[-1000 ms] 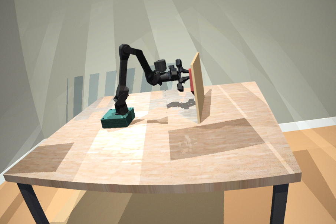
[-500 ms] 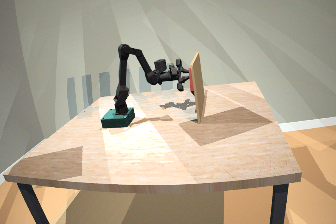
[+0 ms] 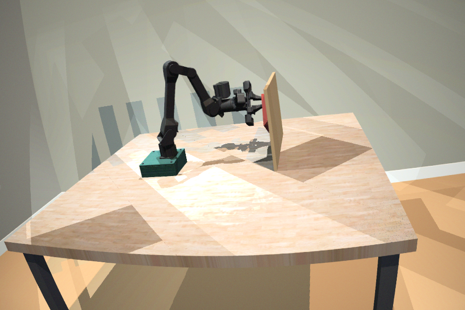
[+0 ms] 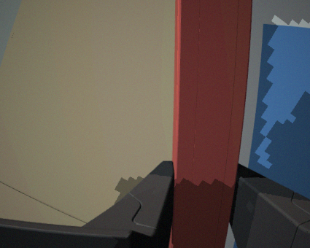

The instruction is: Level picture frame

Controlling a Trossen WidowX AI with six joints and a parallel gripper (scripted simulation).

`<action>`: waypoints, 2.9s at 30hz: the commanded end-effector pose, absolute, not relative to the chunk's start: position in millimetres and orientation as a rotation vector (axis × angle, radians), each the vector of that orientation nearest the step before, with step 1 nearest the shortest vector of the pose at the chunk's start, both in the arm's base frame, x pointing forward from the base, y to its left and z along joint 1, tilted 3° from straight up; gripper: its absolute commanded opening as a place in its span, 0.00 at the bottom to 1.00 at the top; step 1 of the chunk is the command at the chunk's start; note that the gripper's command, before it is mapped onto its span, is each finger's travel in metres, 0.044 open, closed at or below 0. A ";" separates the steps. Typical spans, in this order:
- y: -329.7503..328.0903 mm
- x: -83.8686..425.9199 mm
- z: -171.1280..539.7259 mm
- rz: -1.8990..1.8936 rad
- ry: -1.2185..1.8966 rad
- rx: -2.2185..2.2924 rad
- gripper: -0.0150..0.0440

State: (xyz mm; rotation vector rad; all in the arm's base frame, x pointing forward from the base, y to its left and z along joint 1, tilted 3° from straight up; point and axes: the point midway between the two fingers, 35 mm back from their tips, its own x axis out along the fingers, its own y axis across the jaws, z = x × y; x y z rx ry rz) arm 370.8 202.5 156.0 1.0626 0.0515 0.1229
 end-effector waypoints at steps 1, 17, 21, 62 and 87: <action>202.8 371.2 159.8 0.125 0.041 1.073 0.25; 202.2 371.3 158.8 0.125 0.041 1.073 0.25; 202.1 371.3 158.9 0.125 0.041 1.073 0.25; 196.6 371.9 164.0 0.125 0.041 1.073 0.25; 197.4 371.8 162.3 0.125 0.041 1.073 0.25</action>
